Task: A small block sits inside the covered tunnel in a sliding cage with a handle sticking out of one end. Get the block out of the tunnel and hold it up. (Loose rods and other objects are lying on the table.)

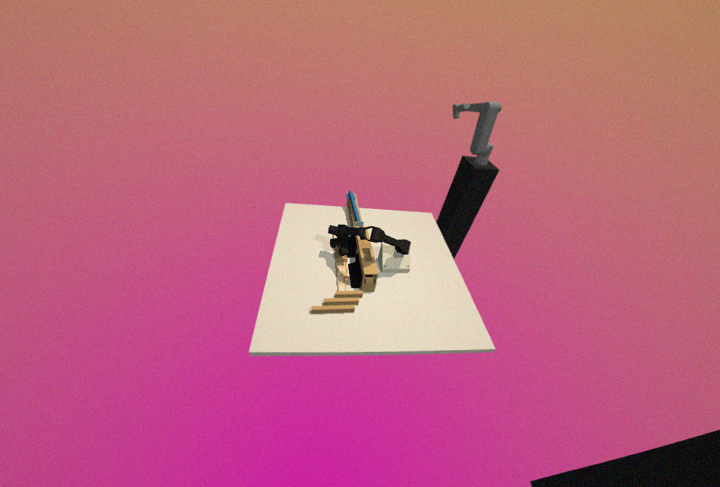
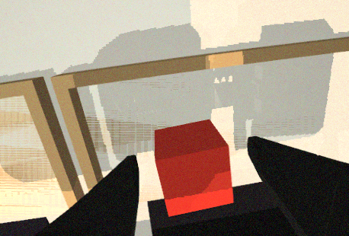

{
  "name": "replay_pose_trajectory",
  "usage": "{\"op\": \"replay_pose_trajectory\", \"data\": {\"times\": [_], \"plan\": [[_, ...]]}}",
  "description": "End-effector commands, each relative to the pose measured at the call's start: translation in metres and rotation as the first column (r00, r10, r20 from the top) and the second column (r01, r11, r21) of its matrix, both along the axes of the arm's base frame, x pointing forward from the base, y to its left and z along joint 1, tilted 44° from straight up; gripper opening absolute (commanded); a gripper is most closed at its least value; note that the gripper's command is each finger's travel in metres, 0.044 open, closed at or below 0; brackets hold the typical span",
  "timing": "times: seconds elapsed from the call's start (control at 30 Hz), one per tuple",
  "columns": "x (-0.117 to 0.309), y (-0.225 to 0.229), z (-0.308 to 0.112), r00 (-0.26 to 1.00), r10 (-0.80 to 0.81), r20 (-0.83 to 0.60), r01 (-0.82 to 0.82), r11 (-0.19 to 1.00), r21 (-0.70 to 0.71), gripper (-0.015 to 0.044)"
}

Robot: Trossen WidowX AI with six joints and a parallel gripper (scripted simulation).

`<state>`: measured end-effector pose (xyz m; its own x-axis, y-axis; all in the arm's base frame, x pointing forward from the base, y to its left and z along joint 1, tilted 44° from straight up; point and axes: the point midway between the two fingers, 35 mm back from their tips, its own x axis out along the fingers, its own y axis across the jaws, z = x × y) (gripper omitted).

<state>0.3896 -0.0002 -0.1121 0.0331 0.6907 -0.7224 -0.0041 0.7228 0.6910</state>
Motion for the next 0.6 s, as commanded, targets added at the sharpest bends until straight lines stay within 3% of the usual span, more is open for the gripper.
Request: {"op": "replay_pose_trajectory", "data": {"times": [0.0,0.33,0.47,0.57], "plan": [[0.000,0.000,0.000,1.000,0.001,0.000,-0.001,1.000,0.000,0.0204],[0.000,0.000,0.000,1.000,0.001,0.000,-0.001,1.000,0.000,0.0117],[0.001,-0.005,0.005,1.000,0.001,-0.001,-0.001,1.000,-0.001,0.0012],[0.003,-0.014,0.013,1.000,0.000,-0.001,0.000,1.000,-0.003,0.0000]]}}
